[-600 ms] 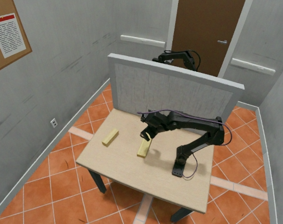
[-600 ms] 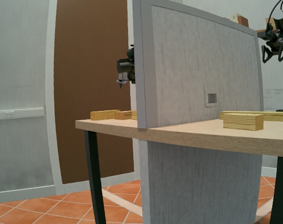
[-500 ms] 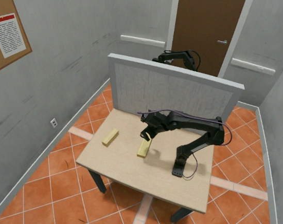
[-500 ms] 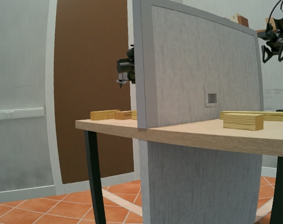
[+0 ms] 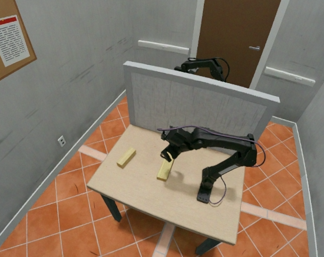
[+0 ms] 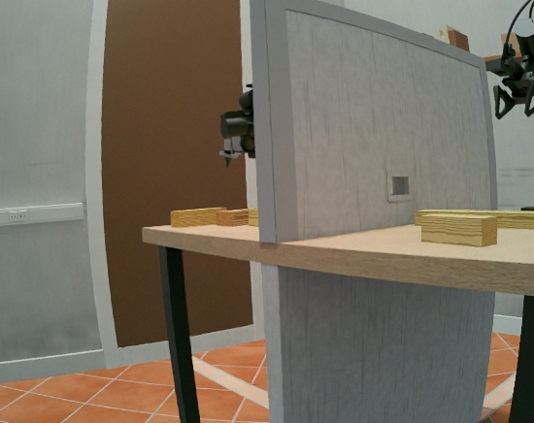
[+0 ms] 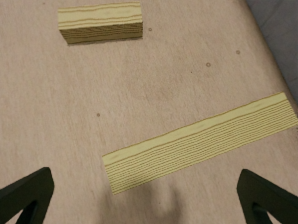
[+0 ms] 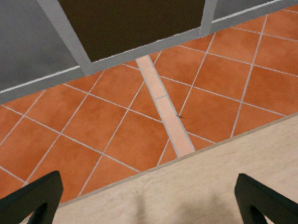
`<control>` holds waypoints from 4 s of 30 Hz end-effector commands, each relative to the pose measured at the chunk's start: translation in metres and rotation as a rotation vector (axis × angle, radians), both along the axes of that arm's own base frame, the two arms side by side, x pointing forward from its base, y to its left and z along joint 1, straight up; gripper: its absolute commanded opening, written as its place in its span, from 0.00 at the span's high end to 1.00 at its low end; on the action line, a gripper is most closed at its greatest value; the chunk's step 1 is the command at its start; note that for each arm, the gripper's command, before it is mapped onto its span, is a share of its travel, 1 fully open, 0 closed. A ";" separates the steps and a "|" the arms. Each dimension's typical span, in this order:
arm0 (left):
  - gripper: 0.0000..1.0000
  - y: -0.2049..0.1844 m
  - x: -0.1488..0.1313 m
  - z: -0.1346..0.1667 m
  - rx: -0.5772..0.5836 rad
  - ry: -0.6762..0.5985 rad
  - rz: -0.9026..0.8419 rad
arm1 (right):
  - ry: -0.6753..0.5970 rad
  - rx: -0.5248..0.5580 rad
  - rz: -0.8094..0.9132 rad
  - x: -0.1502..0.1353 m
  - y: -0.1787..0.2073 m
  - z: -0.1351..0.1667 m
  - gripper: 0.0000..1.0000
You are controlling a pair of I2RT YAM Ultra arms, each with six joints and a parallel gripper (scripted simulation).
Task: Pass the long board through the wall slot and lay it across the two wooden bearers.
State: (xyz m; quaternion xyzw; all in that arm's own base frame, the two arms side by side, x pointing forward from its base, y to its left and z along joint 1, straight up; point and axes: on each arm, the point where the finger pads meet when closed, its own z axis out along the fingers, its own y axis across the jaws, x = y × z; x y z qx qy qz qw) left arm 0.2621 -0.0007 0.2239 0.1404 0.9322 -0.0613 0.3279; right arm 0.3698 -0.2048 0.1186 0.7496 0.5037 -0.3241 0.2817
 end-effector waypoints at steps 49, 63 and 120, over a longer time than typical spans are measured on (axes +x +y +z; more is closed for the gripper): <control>0.19 -0.045 0.038 -0.061 0.298 0.152 -0.503 | -0.260 0.124 0.853 0.061 0.079 0.107 0.00; 0.19 -0.080 0.037 -0.110 0.473 0.271 -0.860 | -0.353 -0.231 1.458 0.059 0.147 0.212 0.00; 0.19 -0.109 0.009 -0.198 0.571 0.420 -1.188 | -0.427 -0.768 1.790 0.011 0.210 0.314 0.00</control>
